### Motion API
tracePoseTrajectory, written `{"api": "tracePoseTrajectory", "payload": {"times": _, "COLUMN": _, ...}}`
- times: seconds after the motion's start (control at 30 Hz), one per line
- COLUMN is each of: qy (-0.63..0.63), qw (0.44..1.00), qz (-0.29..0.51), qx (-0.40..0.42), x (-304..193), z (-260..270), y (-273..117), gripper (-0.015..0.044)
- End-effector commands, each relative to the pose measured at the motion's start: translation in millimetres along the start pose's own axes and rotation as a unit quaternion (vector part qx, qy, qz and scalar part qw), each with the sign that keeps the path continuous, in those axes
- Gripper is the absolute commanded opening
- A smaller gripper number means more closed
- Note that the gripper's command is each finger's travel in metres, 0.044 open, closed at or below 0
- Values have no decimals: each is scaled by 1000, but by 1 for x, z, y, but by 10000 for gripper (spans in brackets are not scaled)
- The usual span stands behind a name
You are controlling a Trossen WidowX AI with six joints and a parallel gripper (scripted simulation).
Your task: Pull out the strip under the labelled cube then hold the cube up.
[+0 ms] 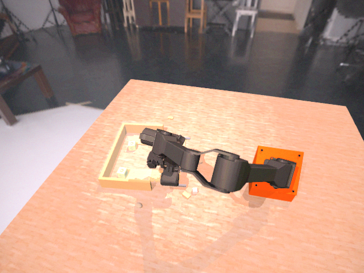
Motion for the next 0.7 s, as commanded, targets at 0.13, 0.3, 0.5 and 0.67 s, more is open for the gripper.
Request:
{"api": "tracePoseTrajectory", "payload": {"times": 0.13, "qy": 0, "qw": 1000, "qz": 1, "qx": 3, "x": 0, "z": 0, "y": 3, "gripper": 0}}
{"api": "tracePoseTrajectory", "payload": {"times": 0.3, "qy": 0, "qw": 1000, "qz": 1, "qx": 3, "x": 1, "z": 0, "y": 4, "gripper": 0}}
{"api": "tracePoseTrajectory", "payload": {"times": 0.5, "qy": 0, "qw": 1000, "qz": 0, "qx": 3, "x": 1, "z": 0, "y": 4, "gripper": 0}}
{"api": "tracePoseTrajectory", "payload": {"times": 0.67, "qy": 0, "qw": 1000, "qz": 0, "qx": 3, "x": 2, "z": 0, "y": 5, "gripper": 0}}
Point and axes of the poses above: the point midway between the two fingers, 35 mm back from their tips, its own y axis out along the fingers, its own z axis across the jaws, x = y × z, the point moved 3 cm from there along -y, back along the fingers, and after that the axes turned 10 degrees about -y, right-handed, at the moved point
